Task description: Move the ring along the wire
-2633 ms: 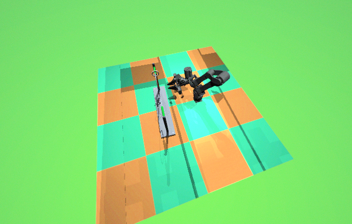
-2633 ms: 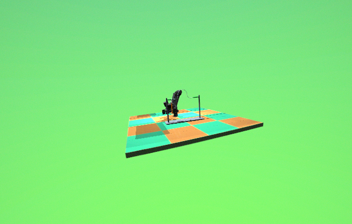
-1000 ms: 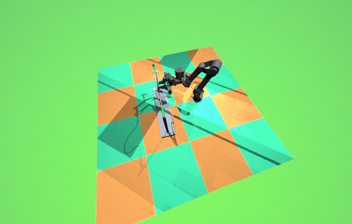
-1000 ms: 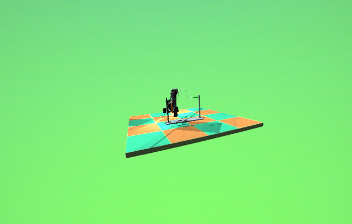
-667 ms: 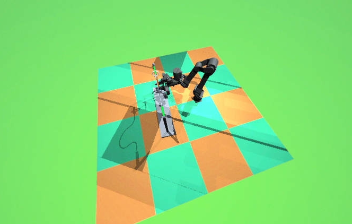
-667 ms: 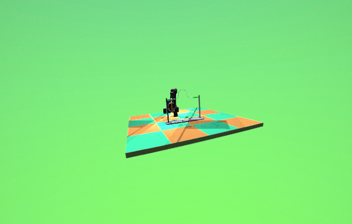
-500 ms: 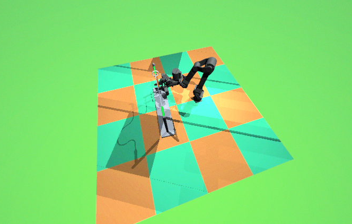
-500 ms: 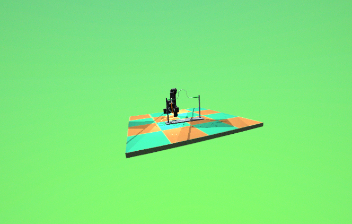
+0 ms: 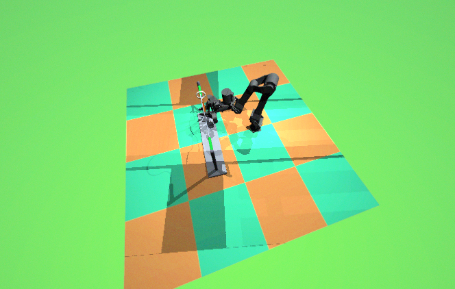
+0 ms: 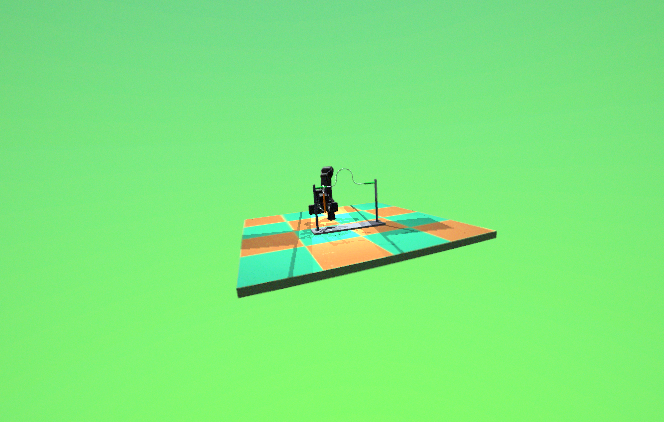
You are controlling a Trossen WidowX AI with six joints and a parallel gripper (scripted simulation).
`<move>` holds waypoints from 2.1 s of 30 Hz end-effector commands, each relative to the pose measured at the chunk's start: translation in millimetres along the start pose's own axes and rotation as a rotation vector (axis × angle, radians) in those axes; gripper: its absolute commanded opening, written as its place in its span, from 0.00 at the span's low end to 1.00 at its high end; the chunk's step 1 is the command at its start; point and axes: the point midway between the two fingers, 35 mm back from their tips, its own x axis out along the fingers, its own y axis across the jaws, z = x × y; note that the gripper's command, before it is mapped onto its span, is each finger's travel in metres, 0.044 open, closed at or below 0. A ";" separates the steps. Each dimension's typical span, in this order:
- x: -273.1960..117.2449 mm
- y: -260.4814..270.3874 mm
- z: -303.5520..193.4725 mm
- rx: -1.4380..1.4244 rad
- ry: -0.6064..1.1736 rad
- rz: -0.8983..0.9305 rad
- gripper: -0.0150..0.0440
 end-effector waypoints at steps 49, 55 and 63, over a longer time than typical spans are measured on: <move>-0.9 -1.7 13.1 0.000 -0.001 -0.006 0.00; -0.9 -1.7 13.1 0.000 -0.001 -0.006 0.00; -0.9 -1.7 13.1 0.000 -0.001 -0.006 0.00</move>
